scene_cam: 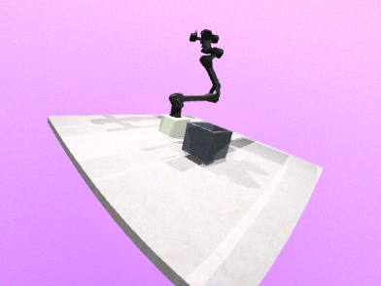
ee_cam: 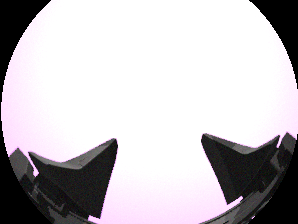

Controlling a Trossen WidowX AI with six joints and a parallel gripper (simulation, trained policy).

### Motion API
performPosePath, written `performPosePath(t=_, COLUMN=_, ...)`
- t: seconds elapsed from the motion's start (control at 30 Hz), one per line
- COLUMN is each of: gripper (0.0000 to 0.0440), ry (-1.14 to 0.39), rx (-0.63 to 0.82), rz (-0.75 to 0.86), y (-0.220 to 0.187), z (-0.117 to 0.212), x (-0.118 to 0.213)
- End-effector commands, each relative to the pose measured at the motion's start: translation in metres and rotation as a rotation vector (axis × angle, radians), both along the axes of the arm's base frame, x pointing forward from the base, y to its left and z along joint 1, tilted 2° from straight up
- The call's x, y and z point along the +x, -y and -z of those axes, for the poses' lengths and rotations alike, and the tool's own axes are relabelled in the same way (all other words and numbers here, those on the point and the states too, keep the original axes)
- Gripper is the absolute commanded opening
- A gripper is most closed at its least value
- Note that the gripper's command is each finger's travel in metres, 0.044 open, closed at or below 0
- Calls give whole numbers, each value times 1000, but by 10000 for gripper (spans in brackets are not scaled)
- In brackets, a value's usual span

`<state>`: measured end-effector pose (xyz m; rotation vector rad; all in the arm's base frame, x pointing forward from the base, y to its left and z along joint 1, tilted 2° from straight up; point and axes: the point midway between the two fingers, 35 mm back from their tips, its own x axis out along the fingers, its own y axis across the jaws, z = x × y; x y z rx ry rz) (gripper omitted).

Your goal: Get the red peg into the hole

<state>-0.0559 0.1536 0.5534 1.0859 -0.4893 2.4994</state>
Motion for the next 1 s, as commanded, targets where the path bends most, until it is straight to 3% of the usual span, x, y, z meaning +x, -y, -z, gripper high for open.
performPosePath(t=0.0, gripper=418, ry=10, rx=19, rz=-8, y=5, z=-1, x=-3)
performPosePath(t=0.1, gripper=440, ry=25, rx=78, rz=-72, y=26, z=-4, x=-14)
performPosePath(t=0.47, gripper=435, ry=29, rx=140, rz=-451, y=94, z=-13, x=-38)
performPosePath(t=0.97, gripper=434, ry=87, rx=180, rz=-970, y=179, z=-9, x=-34)
